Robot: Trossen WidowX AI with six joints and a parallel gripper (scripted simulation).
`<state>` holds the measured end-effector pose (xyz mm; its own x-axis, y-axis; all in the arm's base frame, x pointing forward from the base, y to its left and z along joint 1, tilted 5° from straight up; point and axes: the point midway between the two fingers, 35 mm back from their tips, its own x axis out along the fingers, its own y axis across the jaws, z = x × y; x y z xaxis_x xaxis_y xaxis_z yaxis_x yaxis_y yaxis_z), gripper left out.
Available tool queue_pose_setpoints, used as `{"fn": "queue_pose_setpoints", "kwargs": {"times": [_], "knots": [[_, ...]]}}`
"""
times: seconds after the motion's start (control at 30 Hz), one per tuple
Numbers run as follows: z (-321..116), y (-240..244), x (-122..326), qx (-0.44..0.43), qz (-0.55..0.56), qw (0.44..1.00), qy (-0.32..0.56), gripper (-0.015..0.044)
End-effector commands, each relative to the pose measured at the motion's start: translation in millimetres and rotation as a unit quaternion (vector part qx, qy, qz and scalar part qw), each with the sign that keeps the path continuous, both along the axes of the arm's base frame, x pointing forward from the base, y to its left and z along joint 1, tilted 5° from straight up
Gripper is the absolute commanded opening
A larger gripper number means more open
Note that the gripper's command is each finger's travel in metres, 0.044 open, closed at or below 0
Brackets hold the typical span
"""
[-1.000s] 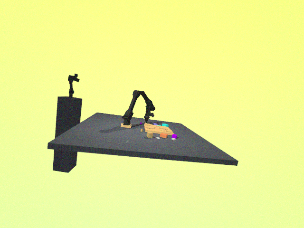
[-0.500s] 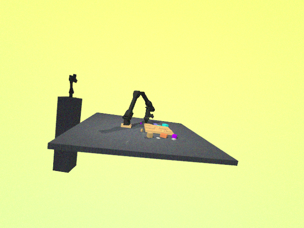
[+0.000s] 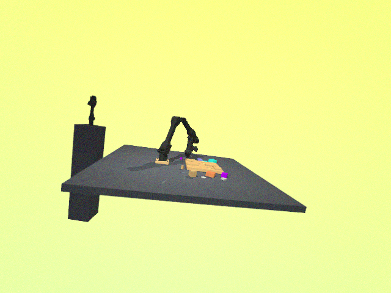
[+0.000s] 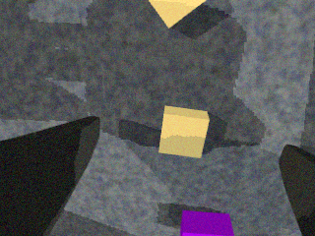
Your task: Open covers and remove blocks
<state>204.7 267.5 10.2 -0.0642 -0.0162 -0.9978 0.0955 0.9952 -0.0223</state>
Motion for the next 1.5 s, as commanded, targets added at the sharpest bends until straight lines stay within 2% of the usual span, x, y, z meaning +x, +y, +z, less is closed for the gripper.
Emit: {"fn": "queue_pose_setpoints", "kwargs": {"times": [0.0, 0.7, 1.27, 1.47], "knots": [[16, 4, 4, 0.007, 0.000, 1.000, -0.005, 0.0440], [72, 2, 5, 0.006, -0.001, 1.000, -0.003, 0.0440], [69, -46, 74, -0.001, -0.115, 0.993, -0.022, 0.0000], [69, -70, 97, -0.005, -0.142, 0.990, -0.022, 0.0000]]}}
